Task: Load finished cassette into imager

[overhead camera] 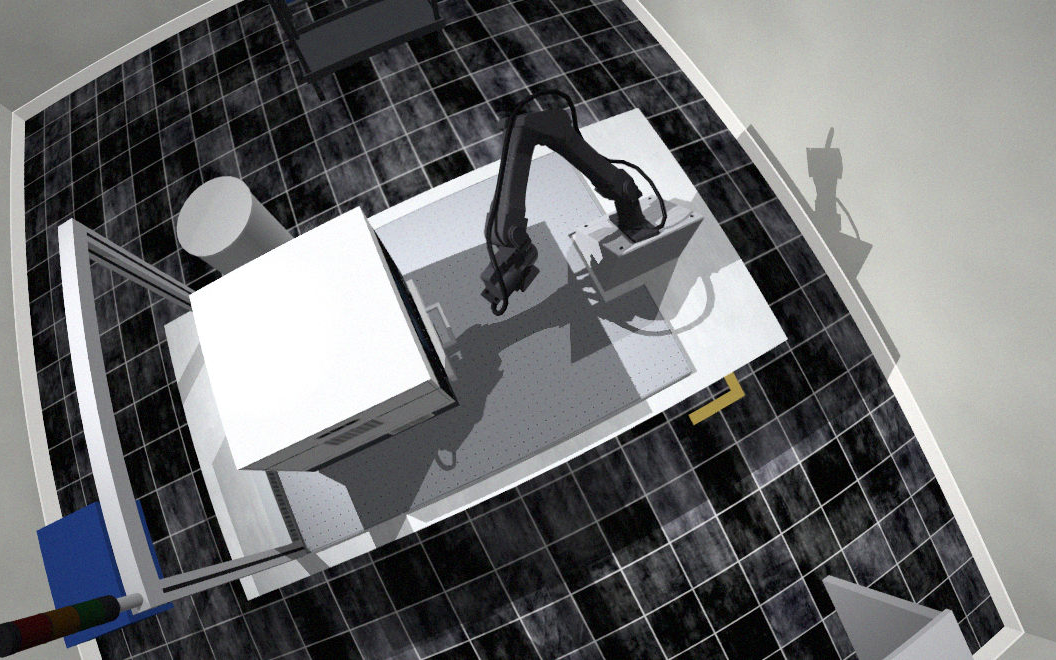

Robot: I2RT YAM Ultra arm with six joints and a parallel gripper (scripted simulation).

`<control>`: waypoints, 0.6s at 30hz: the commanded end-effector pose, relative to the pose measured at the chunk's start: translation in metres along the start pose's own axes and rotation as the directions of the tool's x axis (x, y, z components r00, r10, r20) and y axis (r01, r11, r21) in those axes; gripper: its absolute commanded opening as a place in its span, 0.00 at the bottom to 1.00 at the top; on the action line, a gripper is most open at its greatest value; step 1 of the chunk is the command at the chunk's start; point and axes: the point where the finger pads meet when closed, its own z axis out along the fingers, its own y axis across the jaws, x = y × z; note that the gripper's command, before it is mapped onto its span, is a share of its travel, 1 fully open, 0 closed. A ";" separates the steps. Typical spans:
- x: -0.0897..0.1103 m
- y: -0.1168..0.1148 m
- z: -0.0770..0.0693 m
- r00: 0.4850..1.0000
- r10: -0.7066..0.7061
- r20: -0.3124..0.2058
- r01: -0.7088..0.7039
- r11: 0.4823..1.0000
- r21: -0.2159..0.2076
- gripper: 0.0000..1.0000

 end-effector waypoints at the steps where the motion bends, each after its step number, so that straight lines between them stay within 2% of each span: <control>1: -0.033 -0.013 0.006 0.976 -0.157 0.154 0.144 0.985 0.092 0.35; 2: -0.036 -0.014 0.008 0.969 -0.186 0.163 0.170 0.980 0.108 0.35; 4: -0.036 -0.014 0.008 0.969 -0.186 0.163 0.170 0.980 0.108 0.35; 5: -0.041 -0.013 0.011 0.960 -0.215 0.180 0.198 0.974 0.110 0.35; 11: -0.064 -0.024 0.028 0.895 -0.387 0.220 0.343 0.914 0.216 0.35; 18: -0.090 -0.037 0.047 0.783 -0.574 0.239 0.485 0.804 0.343 0.35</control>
